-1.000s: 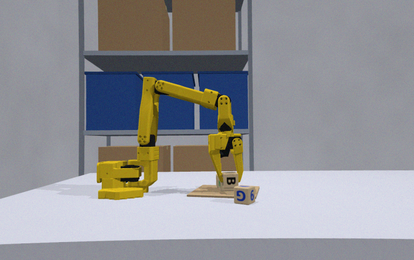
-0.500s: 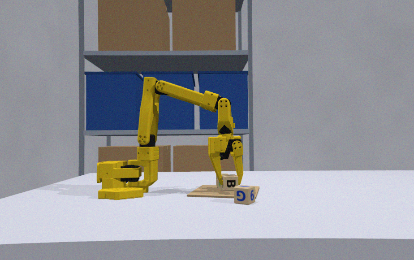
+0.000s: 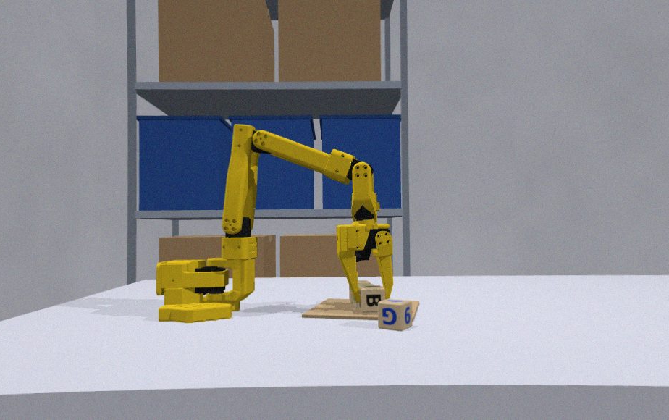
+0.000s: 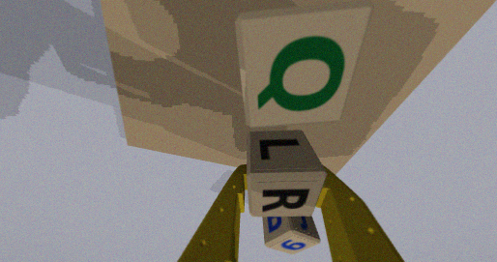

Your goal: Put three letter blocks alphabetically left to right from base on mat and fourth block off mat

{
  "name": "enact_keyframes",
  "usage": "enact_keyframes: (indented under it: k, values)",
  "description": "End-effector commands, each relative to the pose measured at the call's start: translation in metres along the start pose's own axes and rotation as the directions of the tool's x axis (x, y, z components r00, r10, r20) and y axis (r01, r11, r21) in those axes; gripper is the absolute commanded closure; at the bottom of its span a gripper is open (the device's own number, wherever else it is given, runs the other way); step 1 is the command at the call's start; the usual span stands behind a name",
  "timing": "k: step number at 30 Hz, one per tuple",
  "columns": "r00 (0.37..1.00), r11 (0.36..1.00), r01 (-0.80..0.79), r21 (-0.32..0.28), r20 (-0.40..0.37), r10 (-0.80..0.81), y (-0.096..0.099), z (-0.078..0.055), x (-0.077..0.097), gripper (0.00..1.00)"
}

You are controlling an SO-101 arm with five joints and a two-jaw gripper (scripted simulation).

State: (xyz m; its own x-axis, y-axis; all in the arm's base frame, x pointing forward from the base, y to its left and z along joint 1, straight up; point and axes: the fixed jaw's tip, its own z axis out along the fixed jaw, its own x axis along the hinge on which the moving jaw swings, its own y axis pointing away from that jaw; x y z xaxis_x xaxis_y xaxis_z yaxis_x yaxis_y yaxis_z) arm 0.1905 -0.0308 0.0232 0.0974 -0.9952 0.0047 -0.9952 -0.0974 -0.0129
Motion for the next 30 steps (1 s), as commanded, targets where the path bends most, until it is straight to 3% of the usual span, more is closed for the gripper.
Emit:
enact_keyframes:
  k: [1,8,17,30]
  values:
    - [1.0,0.993,0.001,0.121,-0.03,0.002,-0.0165,-0.0159,0.0053,1.0]
    - [1.0,0.993,0.001,0.121,-0.03,0.002,-0.0165,-0.0158,0.0053,0.99]
    - [1.0,0.993,0.001,0.121,-0.03,0.002,-0.0165,-0.0158,0.0053,0.84]
    - [1.0,0.993,0.001,0.121,-0.03,0.002,-0.0165,-0.0158,0.0053,0.8]
